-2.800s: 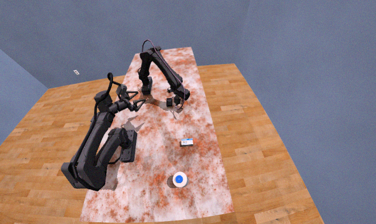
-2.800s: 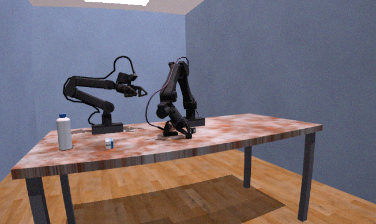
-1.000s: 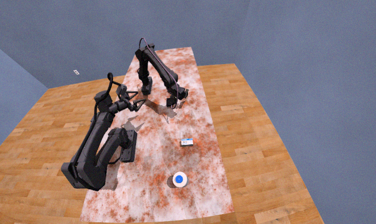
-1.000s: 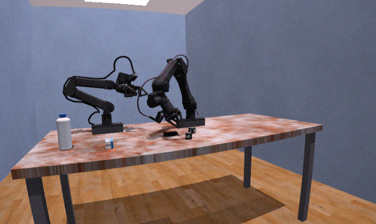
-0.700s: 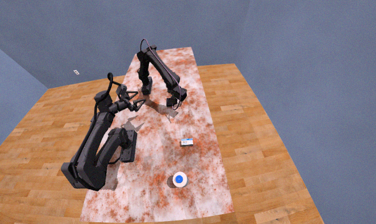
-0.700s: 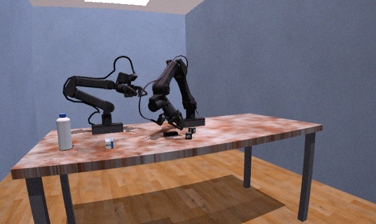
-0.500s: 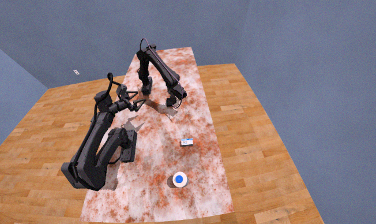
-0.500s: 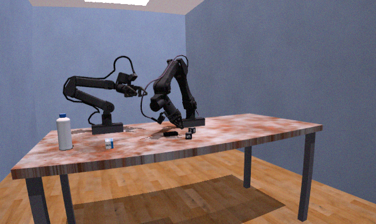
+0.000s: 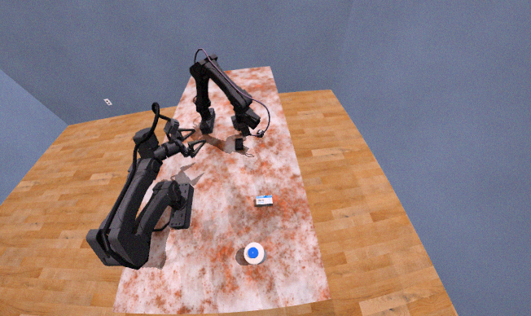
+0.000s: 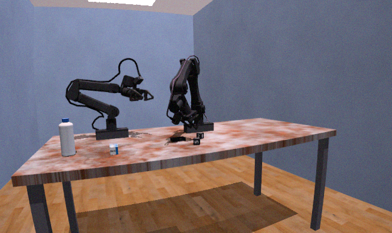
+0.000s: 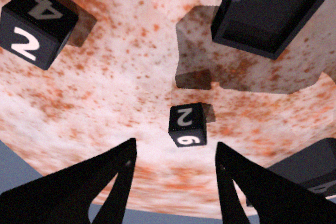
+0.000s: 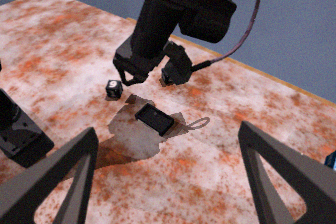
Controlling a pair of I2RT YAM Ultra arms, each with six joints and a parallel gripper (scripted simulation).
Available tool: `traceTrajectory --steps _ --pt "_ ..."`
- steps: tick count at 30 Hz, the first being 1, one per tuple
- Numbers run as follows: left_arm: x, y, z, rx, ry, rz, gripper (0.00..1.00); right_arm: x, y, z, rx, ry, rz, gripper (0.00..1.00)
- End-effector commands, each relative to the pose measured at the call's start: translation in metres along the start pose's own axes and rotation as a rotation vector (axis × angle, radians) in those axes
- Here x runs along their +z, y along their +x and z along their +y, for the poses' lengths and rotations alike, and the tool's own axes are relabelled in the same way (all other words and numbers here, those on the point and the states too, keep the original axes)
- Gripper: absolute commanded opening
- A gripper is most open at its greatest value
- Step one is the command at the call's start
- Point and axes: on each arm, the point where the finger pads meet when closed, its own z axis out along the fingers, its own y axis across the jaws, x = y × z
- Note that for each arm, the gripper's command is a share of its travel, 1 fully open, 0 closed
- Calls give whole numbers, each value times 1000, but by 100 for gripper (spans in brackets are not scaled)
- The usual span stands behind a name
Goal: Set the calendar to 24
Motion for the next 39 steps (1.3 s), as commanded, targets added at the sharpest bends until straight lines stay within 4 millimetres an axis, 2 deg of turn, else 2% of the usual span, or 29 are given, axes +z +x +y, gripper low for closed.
traceTrajectory --steps 1,2,14,17,20,33,36,39 --pt "-6 6 -6 -200 29 -59 55 -2 -12 1 20 5 -15 100" --pt "-6 6 -6 -200 29 -59 55 -2 -12 1 20 5 -15 100" --pt "3 21 -12 -732 121 -155 55 -2 -12 1 20 5 -15 100" --pt "5 22 -12 -854 144 -182 55 -2 -12 1 20 5 -15 100" --pt "5 20 -12 -889 150 -193 55 -2 -12 1 20 5 -15 100" --pt "13 26 -9 -1447 296 -306 55 -2 -12 1 20 5 -15 100" --pt "14 26 -9 -1485 309 -314 55 -2 -12 1 20 5 -15 100" --pt "15 26 -8 -1630 365 -343 55 -2 -12 1 20 5 -15 100"
